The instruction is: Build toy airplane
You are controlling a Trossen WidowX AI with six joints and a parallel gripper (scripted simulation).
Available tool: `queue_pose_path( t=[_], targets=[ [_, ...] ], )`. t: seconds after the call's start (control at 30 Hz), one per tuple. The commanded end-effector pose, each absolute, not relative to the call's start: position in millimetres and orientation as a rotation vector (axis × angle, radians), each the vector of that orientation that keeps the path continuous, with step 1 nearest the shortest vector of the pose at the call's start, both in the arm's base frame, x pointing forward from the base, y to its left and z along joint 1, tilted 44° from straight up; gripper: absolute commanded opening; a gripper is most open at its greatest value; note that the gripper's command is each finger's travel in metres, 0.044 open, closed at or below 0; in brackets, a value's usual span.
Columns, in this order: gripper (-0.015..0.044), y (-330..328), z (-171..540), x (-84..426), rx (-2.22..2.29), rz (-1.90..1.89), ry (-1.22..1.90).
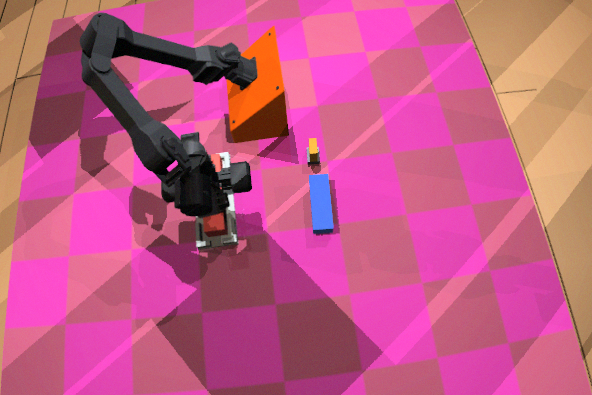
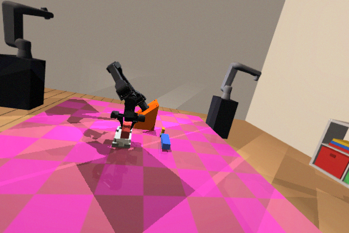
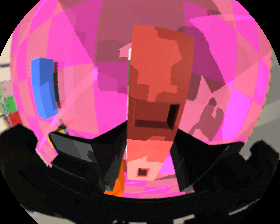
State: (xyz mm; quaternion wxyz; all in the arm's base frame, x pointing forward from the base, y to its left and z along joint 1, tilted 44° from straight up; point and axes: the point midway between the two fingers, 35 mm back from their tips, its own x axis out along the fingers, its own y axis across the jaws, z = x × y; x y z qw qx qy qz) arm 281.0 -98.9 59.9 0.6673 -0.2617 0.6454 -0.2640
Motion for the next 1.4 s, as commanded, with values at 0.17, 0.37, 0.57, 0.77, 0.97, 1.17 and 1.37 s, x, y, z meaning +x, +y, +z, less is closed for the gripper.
queue_pose_path(
  t=[0.17,0.37,0.57,0.77,0.97,1.17,1.37],
  targets=[
    [0.0195,-110.2,48.2,280.1,-0.603,-0.595,1.464],
    [0.0195,-117.0,42.2,279.8,-0.604,-0.596,1.464],
    [0.0195,-117.8,41.6,279.9,-0.605,-0.596,1.464],
    [0.0168,-116.6,42.6,280.3,-0.595,-0.597,1.459],
    [0.0030,-116.6,42.6,280.3,-0.595,-0.597,1.459],
    [0.0188,-116.6,42.6,280.3,-0.595,-0.597,1.459],
    [0.0345,-116.6,42.6,280.3,-0.595,-0.597,1.459]
  ],
)
